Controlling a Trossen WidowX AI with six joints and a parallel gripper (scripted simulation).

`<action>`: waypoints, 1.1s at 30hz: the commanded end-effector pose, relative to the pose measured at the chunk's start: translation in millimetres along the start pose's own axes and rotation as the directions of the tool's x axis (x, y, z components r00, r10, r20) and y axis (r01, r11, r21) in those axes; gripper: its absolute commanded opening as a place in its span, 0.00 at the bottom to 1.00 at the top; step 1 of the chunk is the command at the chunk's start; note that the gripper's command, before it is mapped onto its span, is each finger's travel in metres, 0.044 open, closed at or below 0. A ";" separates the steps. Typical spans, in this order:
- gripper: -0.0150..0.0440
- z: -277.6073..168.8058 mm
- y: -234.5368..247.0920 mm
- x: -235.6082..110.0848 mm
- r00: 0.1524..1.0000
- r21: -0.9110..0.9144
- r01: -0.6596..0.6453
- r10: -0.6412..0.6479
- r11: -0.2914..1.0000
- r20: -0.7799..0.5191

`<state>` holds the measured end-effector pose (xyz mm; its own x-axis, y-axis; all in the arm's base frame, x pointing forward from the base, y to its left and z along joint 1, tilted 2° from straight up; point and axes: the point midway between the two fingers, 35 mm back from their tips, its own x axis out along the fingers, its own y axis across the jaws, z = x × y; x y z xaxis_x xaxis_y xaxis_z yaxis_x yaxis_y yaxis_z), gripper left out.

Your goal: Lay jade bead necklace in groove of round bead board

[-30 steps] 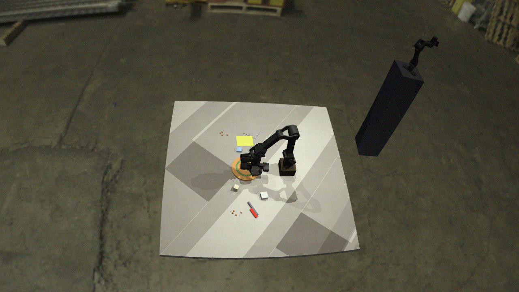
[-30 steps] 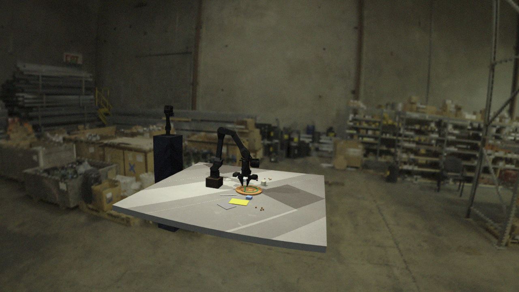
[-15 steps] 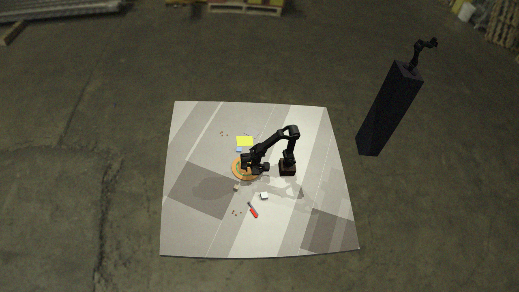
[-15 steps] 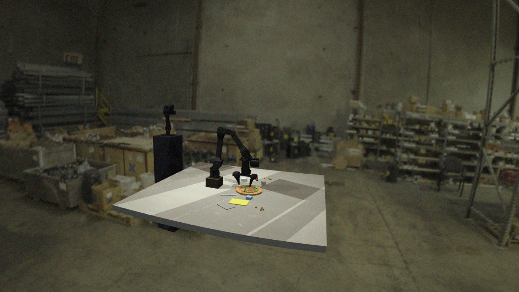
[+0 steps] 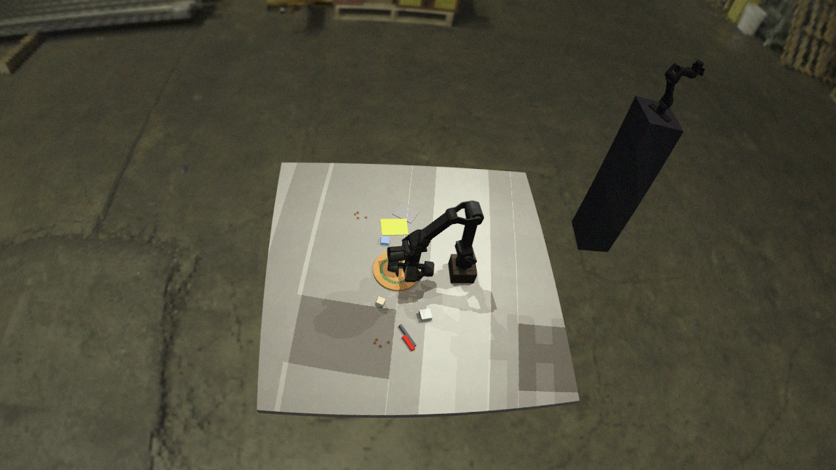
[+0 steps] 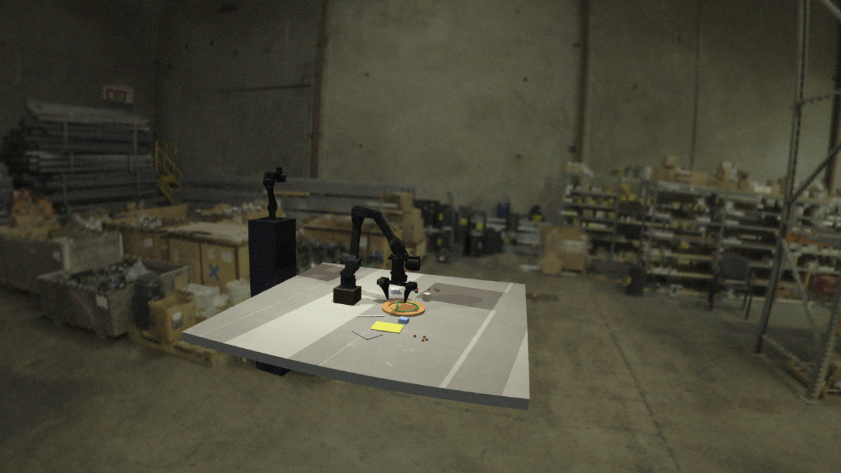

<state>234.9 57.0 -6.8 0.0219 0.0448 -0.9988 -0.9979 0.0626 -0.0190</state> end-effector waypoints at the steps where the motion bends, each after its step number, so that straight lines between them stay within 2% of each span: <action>1: 0.82 -0.8 -1.2 -3.2 1.000 0.205 0.001 -0.001 0.979 0.000; 5: 0.64 -2.2 -2.5 -8.1 1.000 0.570 0.001 -0.001 0.822 0.000; 9: 0.47 -3.7 -3.7 -13.0 1.000 0.844 0.001 -0.001 0.536 0.000; 14: 0.46 -5.6 -4.9 -19.2 1.000 0.998 0.000 -0.002 0.066 0.000; 18: 0.46 -7.1 -5.8 -24.3 1.000 0.948 0.000 -0.002 -0.317 -0.001; 24: 0.46 -8.7 -6.5 -29.3 1.000 0.771 -0.001 -0.002 -0.637 -0.001; 28: 0.46 -9.6 -6.9 -32.0 1.000 0.596 -0.001 -0.002 -0.803 -0.001; 33: 0.46 -9.7 -6.9 -32.5 1.000 0.558 -0.001 -0.002 -0.830 -0.001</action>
<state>233.3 48.1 12.4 0.0032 0.0404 -0.9992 0.4777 0.8777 0.0370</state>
